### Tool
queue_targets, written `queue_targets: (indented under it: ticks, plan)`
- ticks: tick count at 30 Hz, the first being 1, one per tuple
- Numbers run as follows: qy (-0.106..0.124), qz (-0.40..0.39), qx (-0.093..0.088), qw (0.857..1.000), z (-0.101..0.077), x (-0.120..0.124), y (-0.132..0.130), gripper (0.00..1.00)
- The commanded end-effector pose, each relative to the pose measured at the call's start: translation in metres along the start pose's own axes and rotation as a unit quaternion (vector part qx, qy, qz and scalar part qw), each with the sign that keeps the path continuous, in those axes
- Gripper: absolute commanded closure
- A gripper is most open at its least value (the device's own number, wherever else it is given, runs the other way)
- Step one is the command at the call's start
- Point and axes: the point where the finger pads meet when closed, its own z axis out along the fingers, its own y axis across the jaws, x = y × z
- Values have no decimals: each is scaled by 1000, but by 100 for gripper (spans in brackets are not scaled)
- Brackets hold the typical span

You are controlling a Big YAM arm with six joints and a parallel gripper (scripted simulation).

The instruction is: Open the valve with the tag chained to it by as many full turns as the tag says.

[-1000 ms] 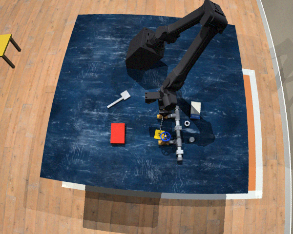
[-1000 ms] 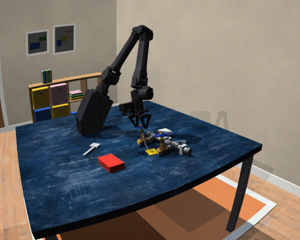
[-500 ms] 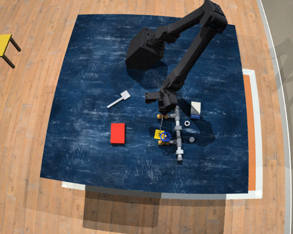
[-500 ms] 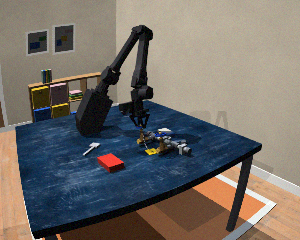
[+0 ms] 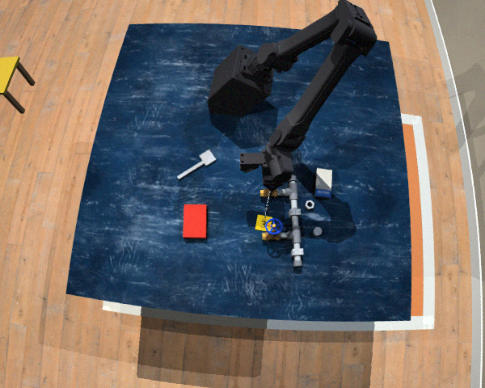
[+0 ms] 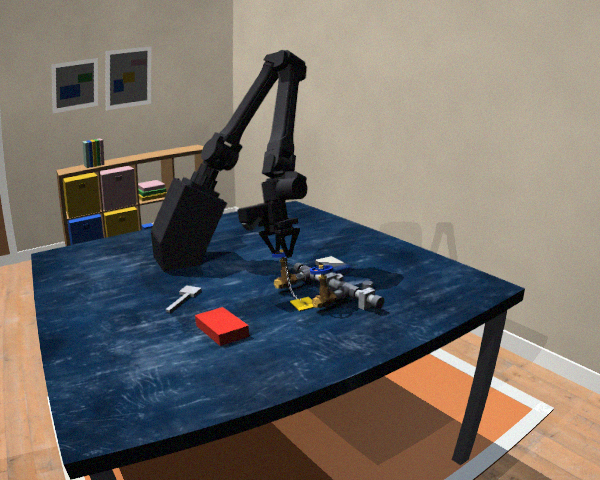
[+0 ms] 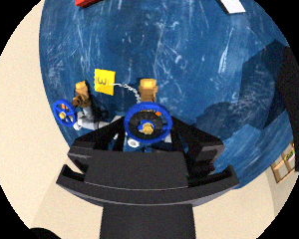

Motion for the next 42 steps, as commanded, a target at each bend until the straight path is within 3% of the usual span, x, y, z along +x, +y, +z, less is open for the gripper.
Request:
queue_targets:
  ticks: [1,9,15,17,21,32,34,35,42]
  plan:
    - [1,2,-4,1000,-1,2,3,100]
    - [1,-69,-4,998,-1,2,3,100]
    - [1,-167,-4,986,-1,2,3,100]
    - [1,-167,-4,986,-1,2,3,100]
    - [1,-255,-5,967,-1,2,3,100]
    - [0,-498,-4,867,-1,3,3,100]
    - [0,-498,-4,867,-1,3,3,100]
    - [0,-544,-4,839,-1,3,3,100]
    - [-2,-665,-4,747,-1,2,4,100]
